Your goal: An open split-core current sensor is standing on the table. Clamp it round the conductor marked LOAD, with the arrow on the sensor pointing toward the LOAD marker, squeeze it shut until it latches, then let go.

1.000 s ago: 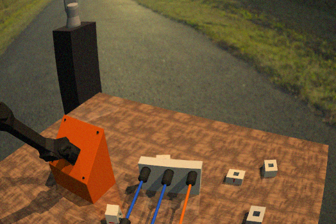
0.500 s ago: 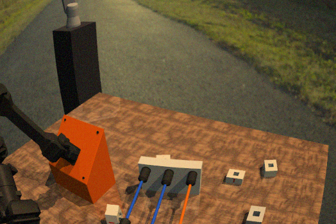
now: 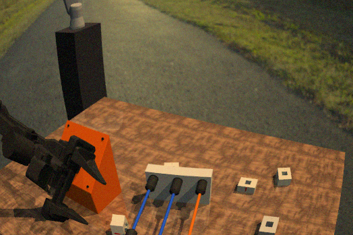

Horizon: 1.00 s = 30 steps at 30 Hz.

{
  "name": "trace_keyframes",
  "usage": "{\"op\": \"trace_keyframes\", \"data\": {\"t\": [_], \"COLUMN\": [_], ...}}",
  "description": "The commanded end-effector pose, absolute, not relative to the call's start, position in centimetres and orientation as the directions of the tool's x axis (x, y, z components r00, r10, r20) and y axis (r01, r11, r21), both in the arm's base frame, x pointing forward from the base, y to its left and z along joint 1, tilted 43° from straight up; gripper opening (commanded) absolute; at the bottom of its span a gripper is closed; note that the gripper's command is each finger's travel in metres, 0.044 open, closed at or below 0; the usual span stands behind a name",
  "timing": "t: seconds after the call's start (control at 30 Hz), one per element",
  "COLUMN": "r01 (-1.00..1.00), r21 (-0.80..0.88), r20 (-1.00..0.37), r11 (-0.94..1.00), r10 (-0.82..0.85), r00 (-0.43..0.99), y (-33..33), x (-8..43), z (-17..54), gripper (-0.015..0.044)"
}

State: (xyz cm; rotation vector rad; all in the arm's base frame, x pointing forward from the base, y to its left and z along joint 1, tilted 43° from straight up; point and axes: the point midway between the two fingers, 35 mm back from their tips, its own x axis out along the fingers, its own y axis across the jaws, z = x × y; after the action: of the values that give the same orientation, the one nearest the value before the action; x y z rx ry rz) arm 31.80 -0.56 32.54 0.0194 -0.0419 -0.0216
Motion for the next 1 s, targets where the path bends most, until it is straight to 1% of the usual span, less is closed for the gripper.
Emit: {"op": "trace_keyframes", "data": {"t": [0.0,0.07,0.23,0.37,0.5,0.6,0.67,0.73,0.97], "r01": [0.0,0.019,0.156,0.245,0.286,0.276,0.251,0.227,0.223], "r21": [0.0,0.005,-0.027,-0.14,-0.311,-0.46,-0.561,-0.626,-0.634], "r20": [0.05,0.01,-0.271,-0.459,-0.578,-0.613,-0.609,-0.595,-0.592], "r11": [1.0,1.0,0.987,0.959,0.907,0.844,0.789,0.746,0.74], "r10": [0.0,-0.019,-0.158,-0.282,-0.419,-0.527,-0.598,-0.645,-0.651], "r00": [0.999,1.0,0.95,0.842,0.7,0.589,0.521,0.48,0.475], "y": [0.0,-0.1,-0.5,-0.4,-0.1,0.4,0.8,1.1,1.1], "x": [31.6,32.3,36.5,38.8,40.3,41.1,41.5,41.8,41.8], "z": [32.3,31.8,27.5,23.7,20.1,17.8,16.5,15.6,15.5], "gripper": [0.044,0.044,0.044,0.044,0.044,0.044,0.044,0.044,0.044]}}
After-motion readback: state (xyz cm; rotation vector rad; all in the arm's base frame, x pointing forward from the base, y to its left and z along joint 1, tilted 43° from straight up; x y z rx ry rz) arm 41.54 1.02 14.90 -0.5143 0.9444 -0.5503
